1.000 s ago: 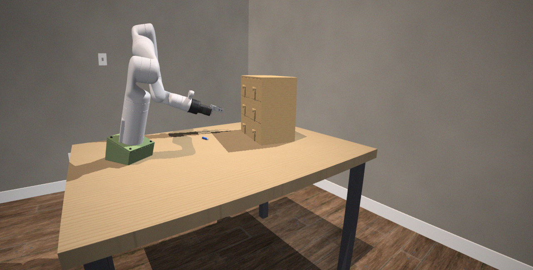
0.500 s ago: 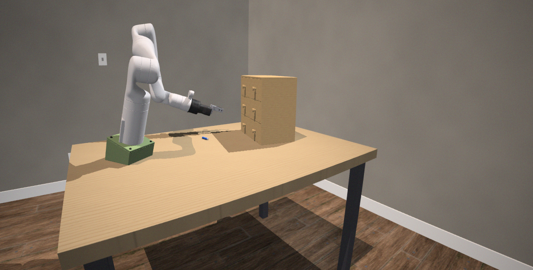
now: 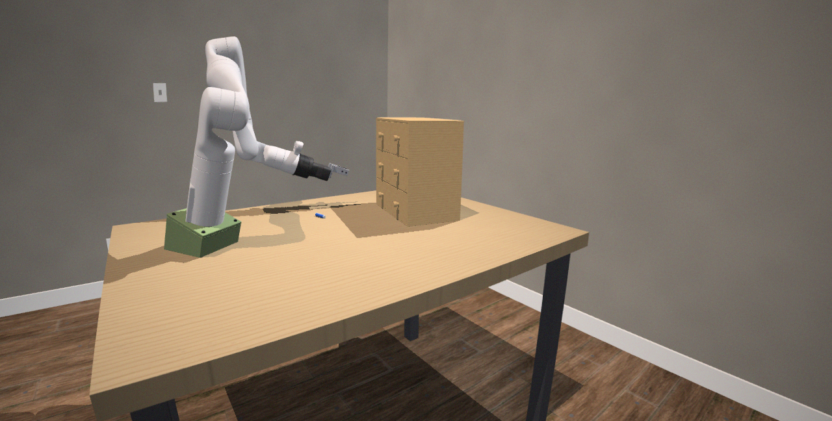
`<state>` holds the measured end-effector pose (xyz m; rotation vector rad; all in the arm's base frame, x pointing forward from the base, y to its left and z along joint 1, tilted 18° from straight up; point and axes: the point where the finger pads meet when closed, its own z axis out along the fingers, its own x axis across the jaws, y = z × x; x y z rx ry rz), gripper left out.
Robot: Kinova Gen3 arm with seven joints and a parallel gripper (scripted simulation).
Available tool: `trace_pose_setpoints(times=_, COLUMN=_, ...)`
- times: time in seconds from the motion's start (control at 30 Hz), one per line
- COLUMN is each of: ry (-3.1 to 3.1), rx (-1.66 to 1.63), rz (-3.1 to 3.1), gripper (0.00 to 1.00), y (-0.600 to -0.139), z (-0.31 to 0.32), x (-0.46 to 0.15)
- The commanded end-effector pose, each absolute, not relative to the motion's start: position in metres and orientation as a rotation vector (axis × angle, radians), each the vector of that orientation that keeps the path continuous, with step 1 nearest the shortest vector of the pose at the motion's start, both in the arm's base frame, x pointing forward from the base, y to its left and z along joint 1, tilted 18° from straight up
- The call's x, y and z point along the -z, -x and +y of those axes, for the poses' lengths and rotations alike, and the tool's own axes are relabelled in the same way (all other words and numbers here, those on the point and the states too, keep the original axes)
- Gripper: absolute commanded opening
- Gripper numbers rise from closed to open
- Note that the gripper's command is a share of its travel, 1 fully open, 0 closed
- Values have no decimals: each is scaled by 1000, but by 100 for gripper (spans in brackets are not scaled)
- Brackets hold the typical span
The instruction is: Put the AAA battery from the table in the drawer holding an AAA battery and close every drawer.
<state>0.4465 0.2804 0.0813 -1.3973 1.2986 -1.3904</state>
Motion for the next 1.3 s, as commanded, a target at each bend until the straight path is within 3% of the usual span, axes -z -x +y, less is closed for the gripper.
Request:
trace_pose_setpoints(times=0.0, ry=1396, rx=1391, rz=1298, gripper=67, y=-447, z=280, x=-82)
trace_pose_setpoints(times=1.27, ry=1396, rx=1391, rz=1298, gripper=67, y=-453, z=251, x=-81)
